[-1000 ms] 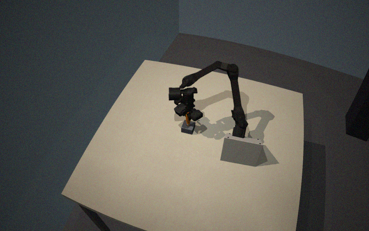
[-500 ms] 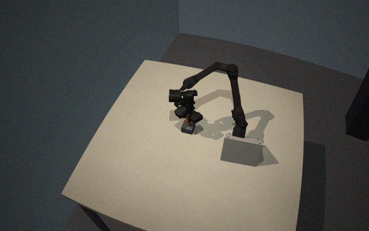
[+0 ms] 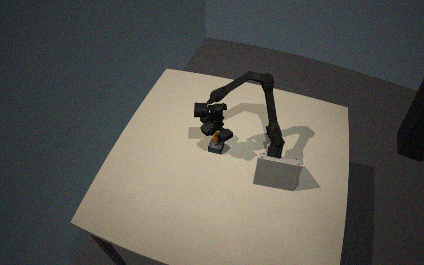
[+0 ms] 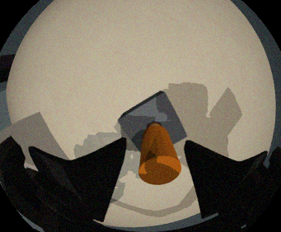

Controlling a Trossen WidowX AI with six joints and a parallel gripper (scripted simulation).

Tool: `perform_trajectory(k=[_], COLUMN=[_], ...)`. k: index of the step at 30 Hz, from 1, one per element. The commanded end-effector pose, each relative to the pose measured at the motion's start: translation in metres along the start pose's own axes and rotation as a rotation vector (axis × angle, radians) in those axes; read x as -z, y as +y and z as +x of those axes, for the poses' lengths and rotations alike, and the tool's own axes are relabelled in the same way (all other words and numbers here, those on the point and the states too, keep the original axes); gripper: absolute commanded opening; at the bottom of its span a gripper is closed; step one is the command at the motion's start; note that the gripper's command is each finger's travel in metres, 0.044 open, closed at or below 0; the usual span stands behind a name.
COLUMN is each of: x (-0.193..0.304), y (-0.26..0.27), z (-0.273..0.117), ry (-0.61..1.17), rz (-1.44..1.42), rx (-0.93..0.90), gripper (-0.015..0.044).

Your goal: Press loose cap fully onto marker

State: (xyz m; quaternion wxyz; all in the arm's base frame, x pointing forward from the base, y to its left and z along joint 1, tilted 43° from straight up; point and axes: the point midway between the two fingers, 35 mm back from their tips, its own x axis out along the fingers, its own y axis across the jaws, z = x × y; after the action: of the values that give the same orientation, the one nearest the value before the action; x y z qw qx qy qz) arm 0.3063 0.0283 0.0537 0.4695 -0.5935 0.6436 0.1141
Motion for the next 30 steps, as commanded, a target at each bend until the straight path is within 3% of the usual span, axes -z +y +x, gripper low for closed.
perform_trajectory(k=[1,4,7,12,15,18,26,30], x=[0.0,0.0,-0.001,-0.001,-0.001,0.0,0.0,0.001], y=[0.0,0.0,-0.001,0.0,0.001,0.0,0.001,0.001], z=[0.0,0.0,-0.01,-0.072,-0.075,-0.074,-0.067,-0.066], ry=[0.0,0.0,-0.002,-0.002,-0.001,-0.001,0.0,0.0], rz=[0.0,0.0,0.0,-0.001,-0.001,0.14,0.901,0.964], rx=[0.001,0.001,0.0,-0.002,-0.002,-0.001,0.003,0.003], gripper=[0.0368,0.044,0.044,0.044,0.044,0.0361,0.0151,0.0046])
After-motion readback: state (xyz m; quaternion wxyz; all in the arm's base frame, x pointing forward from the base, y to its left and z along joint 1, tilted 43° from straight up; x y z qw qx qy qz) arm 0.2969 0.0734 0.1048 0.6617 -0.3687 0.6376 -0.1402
